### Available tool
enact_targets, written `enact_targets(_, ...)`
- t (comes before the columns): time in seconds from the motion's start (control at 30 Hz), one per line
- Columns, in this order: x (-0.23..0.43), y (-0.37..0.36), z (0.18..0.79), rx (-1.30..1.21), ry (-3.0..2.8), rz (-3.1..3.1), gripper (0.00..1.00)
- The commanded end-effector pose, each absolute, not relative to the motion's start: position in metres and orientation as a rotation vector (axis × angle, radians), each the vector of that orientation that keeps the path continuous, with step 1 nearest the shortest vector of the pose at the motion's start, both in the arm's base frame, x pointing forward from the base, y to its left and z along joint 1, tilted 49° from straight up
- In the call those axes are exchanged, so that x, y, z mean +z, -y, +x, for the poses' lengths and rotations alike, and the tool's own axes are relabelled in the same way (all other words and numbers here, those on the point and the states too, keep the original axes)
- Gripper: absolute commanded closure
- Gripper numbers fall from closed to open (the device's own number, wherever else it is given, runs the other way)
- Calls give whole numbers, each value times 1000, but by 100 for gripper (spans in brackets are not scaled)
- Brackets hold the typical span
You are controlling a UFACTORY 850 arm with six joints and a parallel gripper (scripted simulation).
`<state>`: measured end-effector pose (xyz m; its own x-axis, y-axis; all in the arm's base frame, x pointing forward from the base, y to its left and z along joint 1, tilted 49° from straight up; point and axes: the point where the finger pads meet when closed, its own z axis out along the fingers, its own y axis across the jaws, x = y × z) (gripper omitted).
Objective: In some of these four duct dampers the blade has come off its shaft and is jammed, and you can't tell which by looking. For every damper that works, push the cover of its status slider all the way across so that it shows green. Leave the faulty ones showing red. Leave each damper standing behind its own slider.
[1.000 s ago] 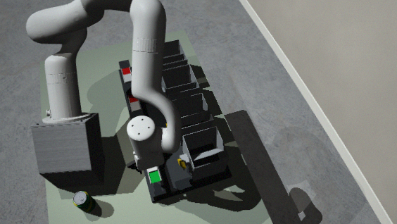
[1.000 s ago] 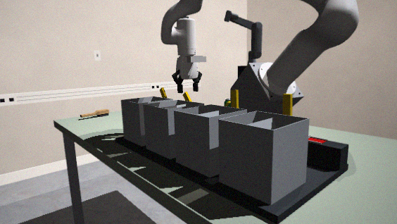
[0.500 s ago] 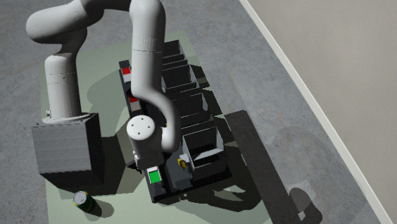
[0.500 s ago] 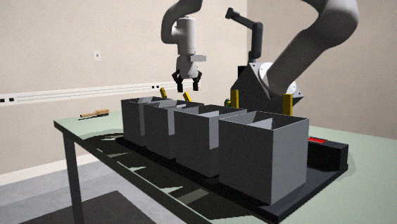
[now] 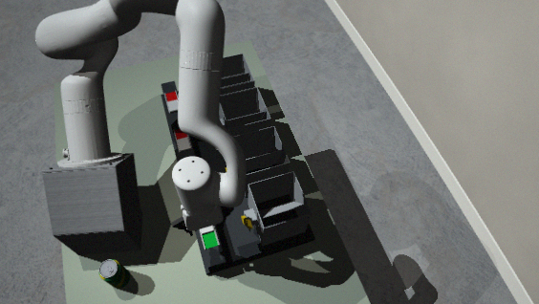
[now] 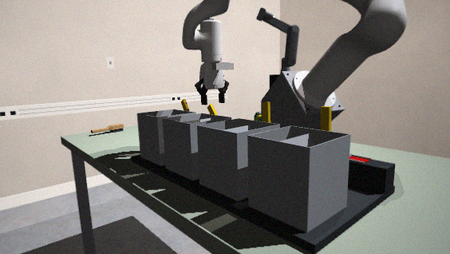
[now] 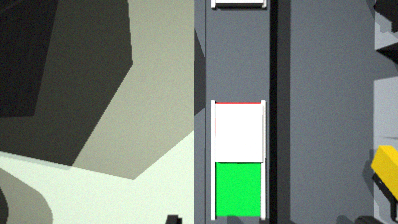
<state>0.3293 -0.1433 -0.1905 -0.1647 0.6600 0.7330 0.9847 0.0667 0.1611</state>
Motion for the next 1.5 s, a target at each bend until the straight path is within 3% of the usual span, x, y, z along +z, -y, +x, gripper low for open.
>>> enact_targets(0.0, -190, 144, 330, -902, 1879, -1633, 0)
enact_targets(1.47, -190, 144, 330, -902, 1879, -1633, 0)
